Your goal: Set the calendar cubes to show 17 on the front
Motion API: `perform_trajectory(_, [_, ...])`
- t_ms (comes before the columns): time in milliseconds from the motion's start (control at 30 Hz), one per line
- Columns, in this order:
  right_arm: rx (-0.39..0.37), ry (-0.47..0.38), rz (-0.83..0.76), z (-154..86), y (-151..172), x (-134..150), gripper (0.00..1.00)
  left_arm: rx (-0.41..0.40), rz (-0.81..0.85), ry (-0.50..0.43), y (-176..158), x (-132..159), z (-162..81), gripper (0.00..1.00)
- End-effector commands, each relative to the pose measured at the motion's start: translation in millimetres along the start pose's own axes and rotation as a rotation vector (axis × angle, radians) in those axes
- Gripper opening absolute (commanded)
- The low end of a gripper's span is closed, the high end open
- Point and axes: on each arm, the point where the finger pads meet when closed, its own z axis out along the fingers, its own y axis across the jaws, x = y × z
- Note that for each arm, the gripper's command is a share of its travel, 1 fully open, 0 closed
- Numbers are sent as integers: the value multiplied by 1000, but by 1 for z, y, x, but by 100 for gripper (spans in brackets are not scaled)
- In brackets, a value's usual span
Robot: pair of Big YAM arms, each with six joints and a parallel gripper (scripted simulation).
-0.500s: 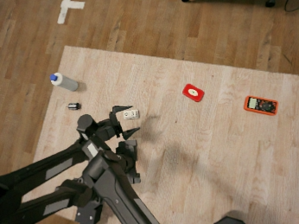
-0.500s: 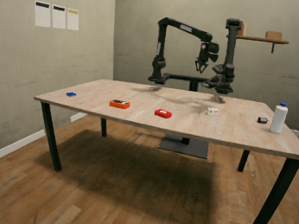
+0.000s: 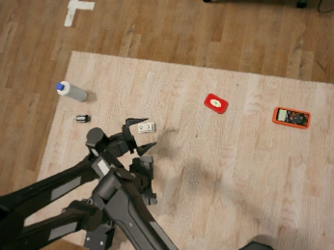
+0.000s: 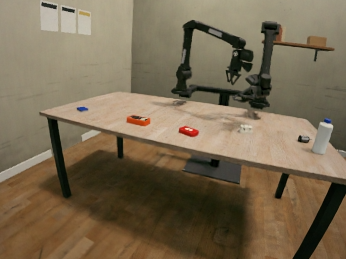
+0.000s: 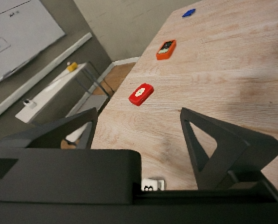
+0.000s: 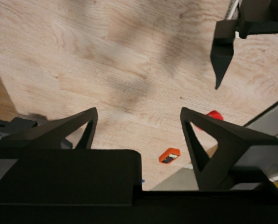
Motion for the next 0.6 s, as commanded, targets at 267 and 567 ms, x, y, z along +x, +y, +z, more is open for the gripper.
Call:
perform_trajectory(267, [103,-121,191,-11,-4,14,100,-2,5,-3,2,-1,0,100])
perform_trajectory(567, [283,-380,423,-31,-4,39,100,-2,5,-3,2,-1,0,100])
